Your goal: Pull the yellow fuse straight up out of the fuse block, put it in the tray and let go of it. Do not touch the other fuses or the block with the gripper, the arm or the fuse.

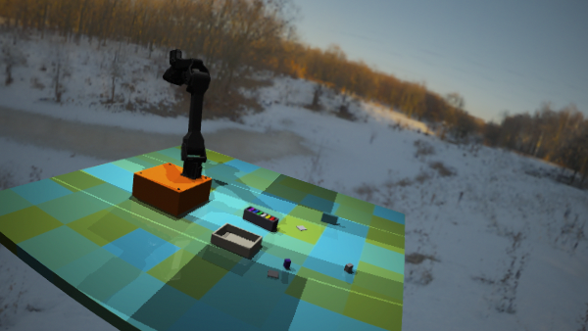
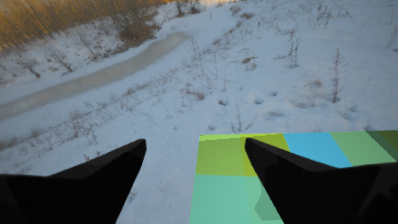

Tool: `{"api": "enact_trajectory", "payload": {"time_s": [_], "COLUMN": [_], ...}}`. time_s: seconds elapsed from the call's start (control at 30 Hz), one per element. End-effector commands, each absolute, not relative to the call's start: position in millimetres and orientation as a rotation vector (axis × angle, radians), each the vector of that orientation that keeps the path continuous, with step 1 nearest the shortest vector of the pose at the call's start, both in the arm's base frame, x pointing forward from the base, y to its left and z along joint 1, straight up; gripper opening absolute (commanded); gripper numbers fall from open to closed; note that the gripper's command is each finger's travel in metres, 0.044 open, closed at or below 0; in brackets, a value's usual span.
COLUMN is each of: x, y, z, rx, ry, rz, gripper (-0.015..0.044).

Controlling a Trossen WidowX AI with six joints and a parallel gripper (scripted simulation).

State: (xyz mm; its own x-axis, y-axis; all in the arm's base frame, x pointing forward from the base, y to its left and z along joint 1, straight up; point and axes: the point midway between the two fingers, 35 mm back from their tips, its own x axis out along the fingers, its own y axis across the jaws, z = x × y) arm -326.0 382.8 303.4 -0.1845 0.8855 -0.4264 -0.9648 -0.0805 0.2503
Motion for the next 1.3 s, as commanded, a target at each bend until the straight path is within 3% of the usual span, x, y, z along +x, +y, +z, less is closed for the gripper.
{"api": "enact_trajectory", "payload": {"time_s": [0.0, 0.4, 0.83, 1.27], "x": [-324, -147, 82, 267], "y": [385, 471, 467, 347], "z": [303, 250, 188, 125], "rx": [-0.186, -0.103, 0.131, 0.447], "ry": [0.557, 0.741, 0.925, 1.095], "rz": [1.664, 1.226, 0.663, 0.031], "gripper": [0.0374, 0.0065, 0.0065, 0.0065]}}
